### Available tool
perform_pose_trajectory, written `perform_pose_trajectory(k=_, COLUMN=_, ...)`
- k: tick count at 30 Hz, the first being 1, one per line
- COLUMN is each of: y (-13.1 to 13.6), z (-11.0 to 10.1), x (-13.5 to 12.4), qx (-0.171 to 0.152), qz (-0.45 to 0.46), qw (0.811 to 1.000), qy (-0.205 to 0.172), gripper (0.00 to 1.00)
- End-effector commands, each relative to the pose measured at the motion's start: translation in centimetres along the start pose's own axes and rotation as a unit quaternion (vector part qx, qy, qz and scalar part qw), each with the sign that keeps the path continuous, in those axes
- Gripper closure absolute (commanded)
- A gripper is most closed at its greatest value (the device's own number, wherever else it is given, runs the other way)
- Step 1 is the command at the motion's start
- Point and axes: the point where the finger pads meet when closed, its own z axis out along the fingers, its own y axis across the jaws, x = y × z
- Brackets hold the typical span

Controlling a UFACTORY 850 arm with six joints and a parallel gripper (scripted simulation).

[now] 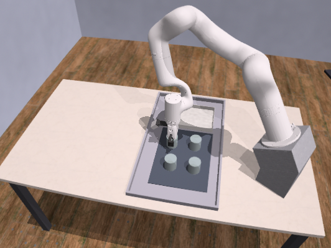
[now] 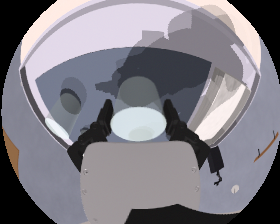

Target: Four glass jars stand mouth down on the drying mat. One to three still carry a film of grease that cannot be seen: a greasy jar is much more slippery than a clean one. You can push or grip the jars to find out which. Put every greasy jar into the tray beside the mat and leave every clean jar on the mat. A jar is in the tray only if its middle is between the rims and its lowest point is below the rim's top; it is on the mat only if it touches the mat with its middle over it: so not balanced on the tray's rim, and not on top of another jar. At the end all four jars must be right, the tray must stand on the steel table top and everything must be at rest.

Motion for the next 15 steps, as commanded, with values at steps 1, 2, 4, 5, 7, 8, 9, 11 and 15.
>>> perform_pose_trajectory(k=1, y=0.0, z=-0.03, x=0.05, qx=0.0, qz=0.0, qw=1.0, qy=0.0, gripper=0.15)
perform_pose_trajectory(k=2, y=0.0, z=-0.03, x=0.05, qx=0.0, qz=0.0, qw=1.0, qy=0.0, gripper=0.15)
perform_pose_trajectory(k=4, y=0.0, z=-0.03, x=0.05, qx=0.0, qz=0.0, qw=1.0, qy=0.0, gripper=0.15)
perform_pose_trajectory(k=5, y=0.0, z=-0.03, x=0.05, qx=0.0, qz=0.0, qw=1.0, qy=0.0, gripper=0.15)
perform_pose_trajectory(k=7, y=0.0, z=-0.03, x=0.05, qx=0.0, qz=0.0, qw=1.0, qy=0.0, gripper=0.15)
perform_pose_trajectory(k=8, y=0.0, z=-0.03, x=0.05, qx=0.0, qz=0.0, qw=1.0, qy=0.0, gripper=0.15)
perform_pose_trajectory(k=9, y=0.0, z=-0.03, x=0.05, qx=0.0, qz=0.0, qw=1.0, qy=0.0, gripper=0.15)
perform_pose_trajectory(k=11, y=0.0, z=-0.03, x=0.05, qx=0.0, qz=0.0, qw=1.0, qy=0.0, gripper=0.18)
perform_pose_trajectory(k=15, y=0.0, z=-0.03, x=0.05, qx=0.0, qz=0.0, qw=1.0, qy=0.0, gripper=0.18)
